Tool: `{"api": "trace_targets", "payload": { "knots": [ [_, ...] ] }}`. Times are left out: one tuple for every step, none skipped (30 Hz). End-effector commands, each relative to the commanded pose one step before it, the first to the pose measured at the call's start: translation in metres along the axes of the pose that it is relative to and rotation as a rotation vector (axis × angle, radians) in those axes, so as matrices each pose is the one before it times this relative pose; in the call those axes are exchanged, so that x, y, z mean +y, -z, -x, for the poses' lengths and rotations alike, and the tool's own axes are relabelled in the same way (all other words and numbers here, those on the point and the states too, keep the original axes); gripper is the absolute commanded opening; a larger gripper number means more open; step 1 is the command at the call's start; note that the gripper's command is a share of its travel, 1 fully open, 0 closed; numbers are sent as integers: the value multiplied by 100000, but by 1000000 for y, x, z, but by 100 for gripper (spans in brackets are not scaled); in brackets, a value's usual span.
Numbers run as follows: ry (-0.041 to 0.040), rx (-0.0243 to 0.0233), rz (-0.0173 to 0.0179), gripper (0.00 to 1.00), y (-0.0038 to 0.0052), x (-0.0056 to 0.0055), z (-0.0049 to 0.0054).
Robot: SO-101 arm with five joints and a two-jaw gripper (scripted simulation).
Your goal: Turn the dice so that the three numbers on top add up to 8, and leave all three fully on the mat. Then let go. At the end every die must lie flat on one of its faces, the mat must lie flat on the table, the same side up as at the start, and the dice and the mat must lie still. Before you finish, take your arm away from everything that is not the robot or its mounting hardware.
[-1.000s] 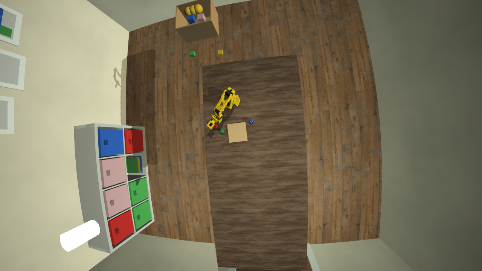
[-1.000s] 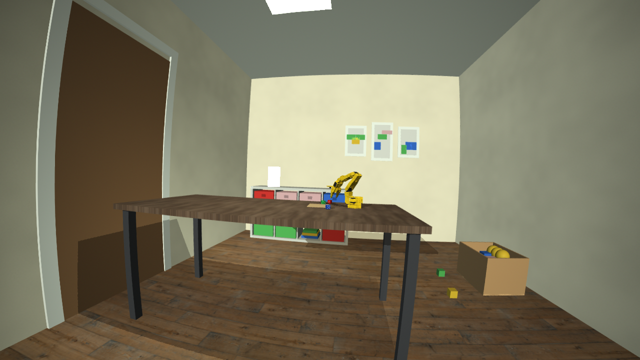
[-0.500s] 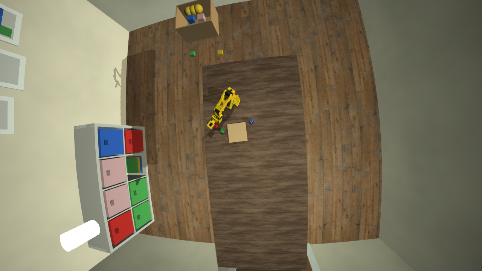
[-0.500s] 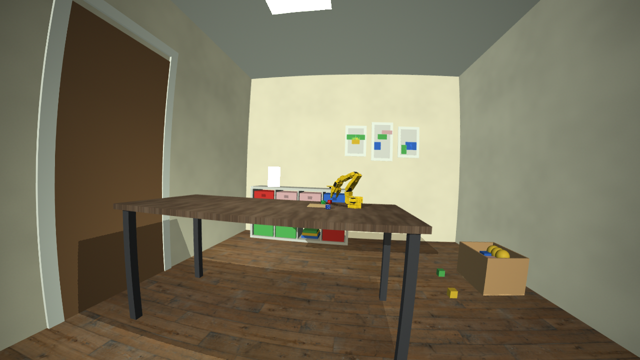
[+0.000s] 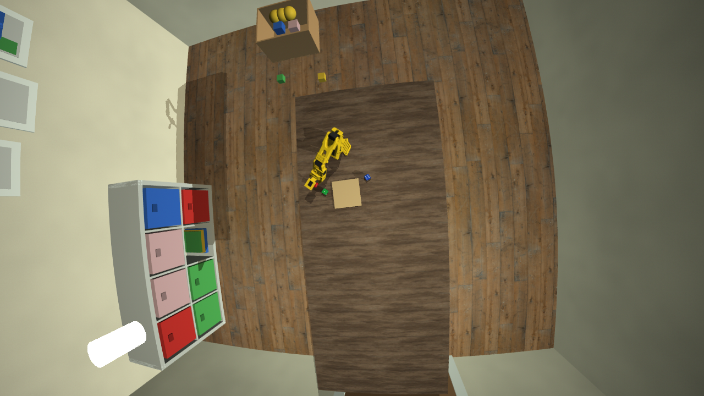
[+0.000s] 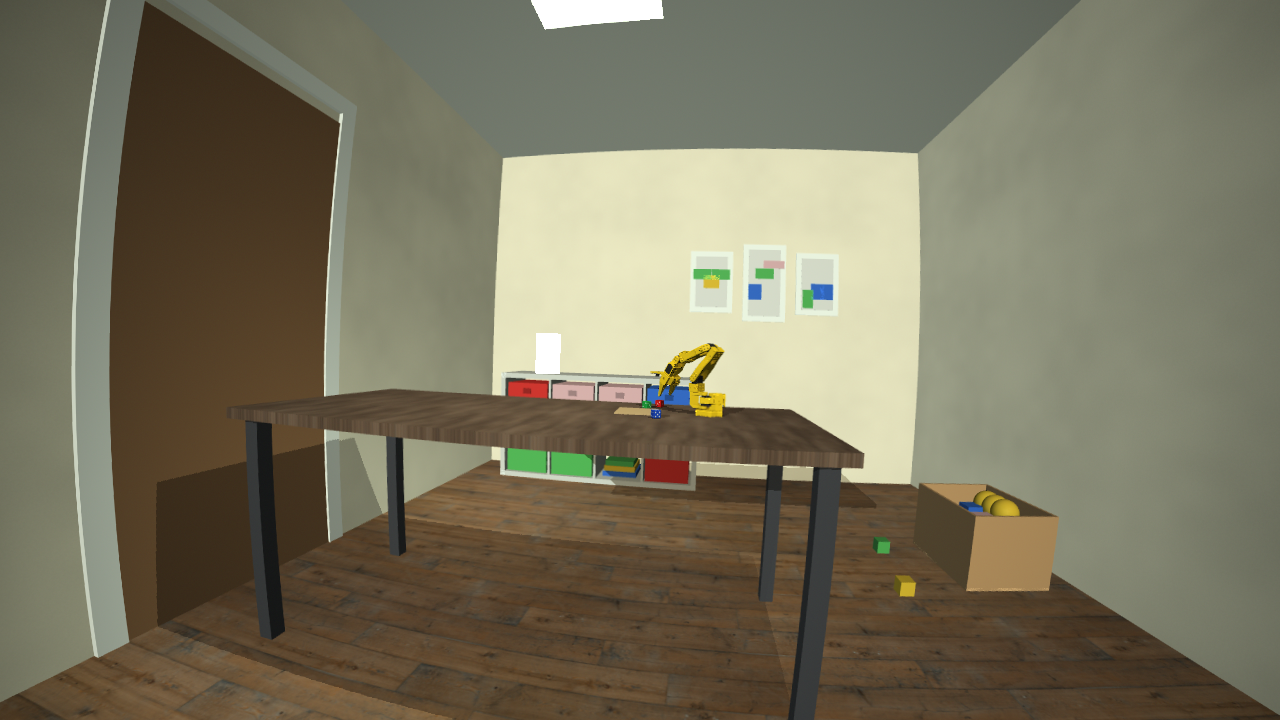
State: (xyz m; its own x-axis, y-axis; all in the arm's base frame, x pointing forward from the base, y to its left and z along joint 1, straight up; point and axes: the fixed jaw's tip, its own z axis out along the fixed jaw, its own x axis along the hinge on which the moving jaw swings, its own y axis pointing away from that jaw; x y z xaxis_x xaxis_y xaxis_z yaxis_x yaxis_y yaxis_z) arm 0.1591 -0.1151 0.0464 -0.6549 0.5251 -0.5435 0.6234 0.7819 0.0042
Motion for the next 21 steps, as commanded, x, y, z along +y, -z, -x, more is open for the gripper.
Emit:
{"api": "trace_targets", "payload": {
  "knots": [
    [6803, -3867, 4166, 31, 2490, 14815, 7346],
    [0, 0, 0, 31, 0, 0, 0],
    [0, 0, 0, 31, 0, 0, 0],
    [1548, 1, 1094, 31, -103, 3843, 107],
    [1524, 1, 1070, 31, -104, 3775, 108],
    [1468, 4, 1034, 31, -105, 3653, 96],
    [1390, 1, 979, 31, -100, 3458, 102],
    [1288, -2, 905, 31, -95, 3205, 85],
    [1164, 2, 822, 31, -87, 2907, 84],
    [1024, 2, 722, 31, -80, 2561, 76],
    [875, 0, 615, 31, -74, 2184, 63],
    [717, 0, 506, 31, -53, 1793, 57],
    [559, 1, 393, 31, -51, 1400, 47],
    [403, 1, 284, 31, -32, 1014, 30],
    [267, -1, 187, 31, -26, 662, 20],
    [146, -1, 103, 31, -12, 371, 12],
    [59, 3, 42, 31, -4, 139, 7],
    [6, 0, 6, 31, -3, 25, -2],
    [0, 0, 0, 31, 0, 0, 0],
    [0, 0, 0, 31, 0, 0, 0],
    [0, -1, -2, 31, 0, -1, 4]
  ]
}}
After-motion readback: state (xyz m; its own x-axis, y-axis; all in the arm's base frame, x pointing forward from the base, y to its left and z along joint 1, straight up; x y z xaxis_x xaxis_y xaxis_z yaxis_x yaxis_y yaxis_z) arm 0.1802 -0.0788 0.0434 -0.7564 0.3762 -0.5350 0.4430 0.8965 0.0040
